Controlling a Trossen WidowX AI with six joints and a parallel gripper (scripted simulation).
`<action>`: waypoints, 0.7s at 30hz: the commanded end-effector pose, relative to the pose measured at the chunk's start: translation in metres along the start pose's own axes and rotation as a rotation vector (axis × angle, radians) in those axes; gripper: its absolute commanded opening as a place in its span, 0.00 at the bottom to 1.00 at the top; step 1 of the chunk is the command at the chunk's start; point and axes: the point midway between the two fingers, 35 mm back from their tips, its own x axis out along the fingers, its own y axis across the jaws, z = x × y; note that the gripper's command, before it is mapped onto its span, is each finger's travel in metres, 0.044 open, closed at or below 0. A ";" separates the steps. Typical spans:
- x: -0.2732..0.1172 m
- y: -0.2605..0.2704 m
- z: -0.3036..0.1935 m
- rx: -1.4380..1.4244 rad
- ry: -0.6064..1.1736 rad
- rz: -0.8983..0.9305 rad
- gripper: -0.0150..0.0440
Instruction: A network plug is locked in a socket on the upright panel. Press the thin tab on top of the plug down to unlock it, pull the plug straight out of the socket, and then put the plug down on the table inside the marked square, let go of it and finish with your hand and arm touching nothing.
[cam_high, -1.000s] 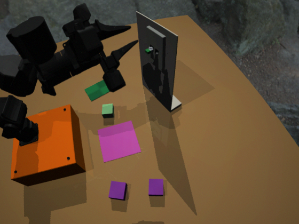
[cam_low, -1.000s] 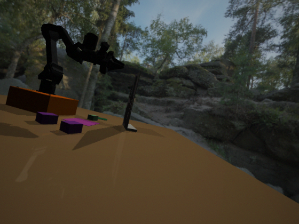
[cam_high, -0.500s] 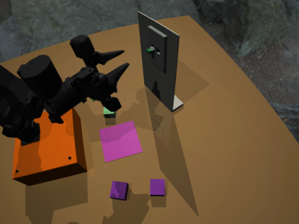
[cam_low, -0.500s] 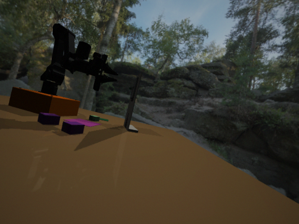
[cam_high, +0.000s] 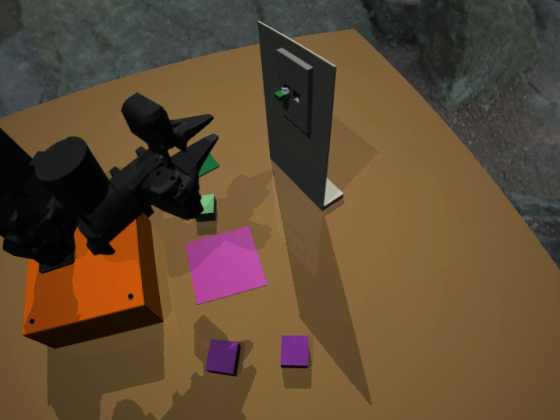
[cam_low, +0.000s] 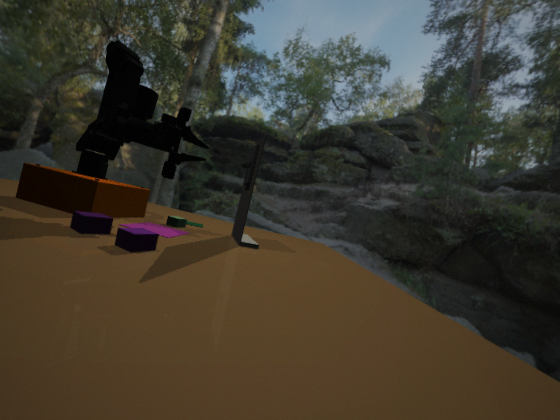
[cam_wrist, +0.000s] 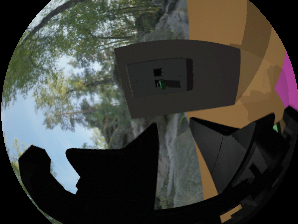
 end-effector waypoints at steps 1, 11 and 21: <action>0.010 0.000 0.003 0.012 0.004 0.000 0.52; 0.056 0.000 0.014 0.011 0.004 0.005 0.52; 0.067 0.001 0.018 0.011 0.004 0.006 0.52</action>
